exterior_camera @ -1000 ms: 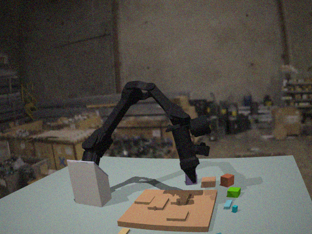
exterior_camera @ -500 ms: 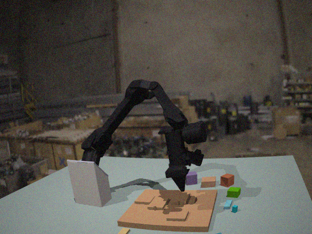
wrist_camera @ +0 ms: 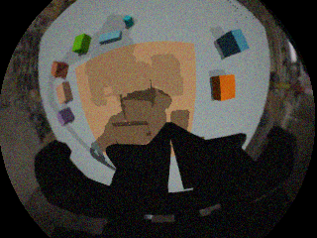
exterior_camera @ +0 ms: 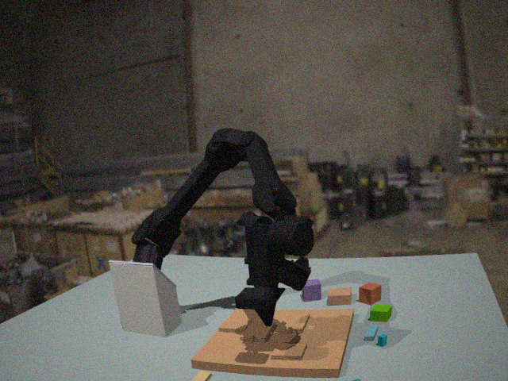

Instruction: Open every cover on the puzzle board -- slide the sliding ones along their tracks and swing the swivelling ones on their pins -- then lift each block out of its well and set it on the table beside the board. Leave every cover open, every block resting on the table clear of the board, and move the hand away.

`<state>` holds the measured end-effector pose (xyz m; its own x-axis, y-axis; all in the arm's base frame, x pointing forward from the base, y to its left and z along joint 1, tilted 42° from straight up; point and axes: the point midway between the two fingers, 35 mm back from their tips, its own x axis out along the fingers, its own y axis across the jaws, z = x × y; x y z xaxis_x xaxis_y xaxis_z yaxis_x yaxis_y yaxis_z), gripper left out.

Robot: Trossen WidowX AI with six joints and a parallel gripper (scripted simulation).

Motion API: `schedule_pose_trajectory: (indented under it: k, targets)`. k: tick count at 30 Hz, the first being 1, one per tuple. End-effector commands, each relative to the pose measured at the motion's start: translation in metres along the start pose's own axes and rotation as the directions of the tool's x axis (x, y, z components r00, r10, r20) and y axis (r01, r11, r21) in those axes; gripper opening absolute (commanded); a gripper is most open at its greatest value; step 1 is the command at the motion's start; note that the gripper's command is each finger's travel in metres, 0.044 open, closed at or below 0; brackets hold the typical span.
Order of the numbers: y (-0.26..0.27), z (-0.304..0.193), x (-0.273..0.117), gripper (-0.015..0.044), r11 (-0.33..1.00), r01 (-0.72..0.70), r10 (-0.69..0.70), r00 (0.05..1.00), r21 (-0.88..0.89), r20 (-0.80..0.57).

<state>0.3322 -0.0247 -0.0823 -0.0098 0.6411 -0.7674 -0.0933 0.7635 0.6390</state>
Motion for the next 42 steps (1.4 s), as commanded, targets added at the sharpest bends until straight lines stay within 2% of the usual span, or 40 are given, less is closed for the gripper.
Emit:
schedule_pose_trajectory:
  k: [1,26,42]
  targets:
    - [-0.009,-0.007,0.001,0.0,1.0,-0.029,0.029,0.999,0.009,-0.013]
    - [-0.009,-0.007,0.002,0.0,1.0,-0.029,0.029,0.999,0.009,-0.013]
    - [-0.008,-0.006,0.017,0.0,1.0,-0.029,0.029,0.999,0.009,-0.013]
